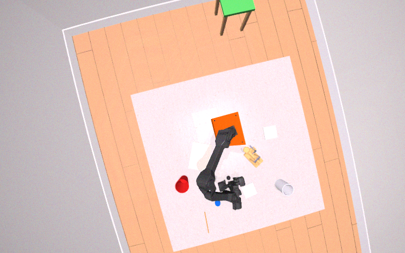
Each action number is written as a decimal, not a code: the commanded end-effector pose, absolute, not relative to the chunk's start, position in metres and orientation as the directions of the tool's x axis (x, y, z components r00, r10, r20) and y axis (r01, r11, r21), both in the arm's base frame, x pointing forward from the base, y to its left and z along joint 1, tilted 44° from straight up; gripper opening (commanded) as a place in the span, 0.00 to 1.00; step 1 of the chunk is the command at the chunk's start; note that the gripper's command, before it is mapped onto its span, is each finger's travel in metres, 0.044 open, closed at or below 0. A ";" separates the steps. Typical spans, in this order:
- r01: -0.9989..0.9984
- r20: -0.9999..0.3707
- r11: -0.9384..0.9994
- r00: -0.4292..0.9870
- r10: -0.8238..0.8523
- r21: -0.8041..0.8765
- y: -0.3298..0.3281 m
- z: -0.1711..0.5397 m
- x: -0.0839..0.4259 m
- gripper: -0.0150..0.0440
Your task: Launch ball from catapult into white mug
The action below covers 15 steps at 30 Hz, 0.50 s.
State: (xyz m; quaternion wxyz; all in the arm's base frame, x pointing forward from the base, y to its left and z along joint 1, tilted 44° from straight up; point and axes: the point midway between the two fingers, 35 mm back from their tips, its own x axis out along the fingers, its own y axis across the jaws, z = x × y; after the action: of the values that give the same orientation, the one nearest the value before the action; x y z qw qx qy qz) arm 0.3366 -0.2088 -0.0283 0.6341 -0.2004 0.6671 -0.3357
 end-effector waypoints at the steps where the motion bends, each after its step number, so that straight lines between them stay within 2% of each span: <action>1: 0.151 -0.712 0.696 -0.124 -0.691 -0.702 -0.214 -0.036 0.333 0.76; 10: 0.151 -0.711 0.695 -0.124 -0.692 -0.703 -0.223 -0.045 0.330 0.76; 15: 0.151 -0.711 0.695 -0.124 -0.692 -0.703 -0.223 -0.045 0.330 0.54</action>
State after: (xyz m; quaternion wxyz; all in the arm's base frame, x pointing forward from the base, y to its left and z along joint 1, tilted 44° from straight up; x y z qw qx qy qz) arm 0.3318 -0.2221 -0.0423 0.6313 -0.2014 0.6689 -0.3368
